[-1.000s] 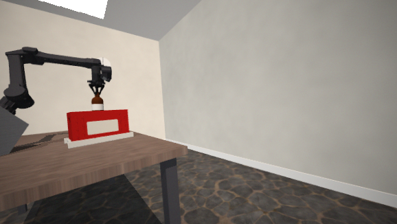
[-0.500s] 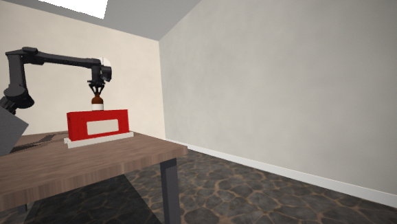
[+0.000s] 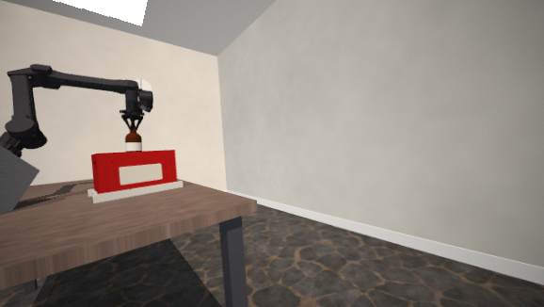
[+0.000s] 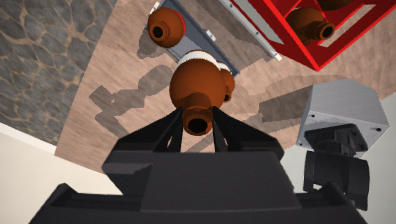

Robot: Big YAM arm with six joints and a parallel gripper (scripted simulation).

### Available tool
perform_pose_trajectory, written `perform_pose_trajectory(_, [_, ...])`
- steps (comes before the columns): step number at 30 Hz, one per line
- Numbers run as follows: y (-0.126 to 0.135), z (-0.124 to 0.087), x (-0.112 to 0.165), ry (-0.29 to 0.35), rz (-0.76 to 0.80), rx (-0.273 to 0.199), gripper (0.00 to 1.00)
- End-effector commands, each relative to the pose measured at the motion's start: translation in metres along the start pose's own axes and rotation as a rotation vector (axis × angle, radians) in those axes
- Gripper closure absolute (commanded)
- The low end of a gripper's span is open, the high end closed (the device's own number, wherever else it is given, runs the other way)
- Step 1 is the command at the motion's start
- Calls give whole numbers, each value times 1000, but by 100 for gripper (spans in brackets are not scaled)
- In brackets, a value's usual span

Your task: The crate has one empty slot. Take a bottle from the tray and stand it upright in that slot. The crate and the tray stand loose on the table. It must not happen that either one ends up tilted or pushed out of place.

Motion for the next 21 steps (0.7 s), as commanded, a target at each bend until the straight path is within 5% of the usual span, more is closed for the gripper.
perform_pose_trajectory(1, [14,-35,1,-77,-40,-19,100])
perform_pose_trajectory(21, [13,-52,3,-77,-40,-17,100])
Point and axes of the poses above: the point where the finger pads meet when closed, its own z axis out along the fingers, its own y axis across the jaws, x = y × z, the point moved 10 cm from there along -z, back along the fingers, and after that the axes turned 15 degrees about -z, right-handed, at the moved point
